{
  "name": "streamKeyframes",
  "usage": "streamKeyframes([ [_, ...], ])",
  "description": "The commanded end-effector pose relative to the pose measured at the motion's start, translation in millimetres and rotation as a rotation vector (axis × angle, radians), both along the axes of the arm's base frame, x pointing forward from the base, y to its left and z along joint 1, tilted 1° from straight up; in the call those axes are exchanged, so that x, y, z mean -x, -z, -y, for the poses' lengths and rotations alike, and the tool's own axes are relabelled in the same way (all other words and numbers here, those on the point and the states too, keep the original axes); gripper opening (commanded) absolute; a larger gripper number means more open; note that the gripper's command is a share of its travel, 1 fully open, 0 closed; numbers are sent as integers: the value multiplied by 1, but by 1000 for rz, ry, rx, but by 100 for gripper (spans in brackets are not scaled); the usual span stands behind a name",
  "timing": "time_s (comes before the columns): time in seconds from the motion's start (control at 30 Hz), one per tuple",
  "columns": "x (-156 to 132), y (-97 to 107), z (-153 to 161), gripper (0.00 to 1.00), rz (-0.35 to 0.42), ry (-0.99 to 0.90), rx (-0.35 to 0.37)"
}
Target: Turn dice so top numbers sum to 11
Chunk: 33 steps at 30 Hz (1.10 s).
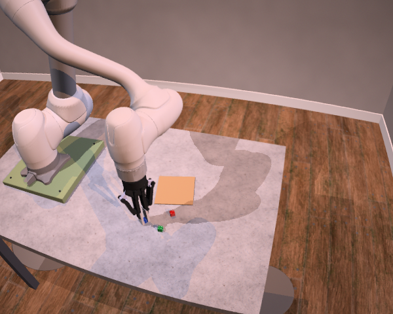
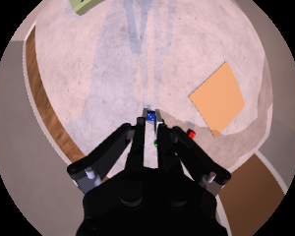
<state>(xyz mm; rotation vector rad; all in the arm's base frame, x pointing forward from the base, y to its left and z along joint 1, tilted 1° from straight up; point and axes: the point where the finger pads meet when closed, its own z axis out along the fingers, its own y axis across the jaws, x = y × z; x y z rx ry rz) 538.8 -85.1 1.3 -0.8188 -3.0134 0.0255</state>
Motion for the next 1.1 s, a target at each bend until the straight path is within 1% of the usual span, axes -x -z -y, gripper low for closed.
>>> streamKeyframes([
  [0.0,1,2,2,7,0,-1,0],
  [0.47,1,2,2,7,0,-1,0],
  [0.57,1,-1,2,7,0,-1,0],
  [0.63,1,-7,2,7,0,-1,0],
  [0.73,0,-23,2,7,0,-1,0],
  [0.97,-1,-74,1,7,0,-1,0],
  [1.03,-1,-74,1,7,0,-1,0],
  [1.07,-1,-81,1,7,0,-1,0],
])
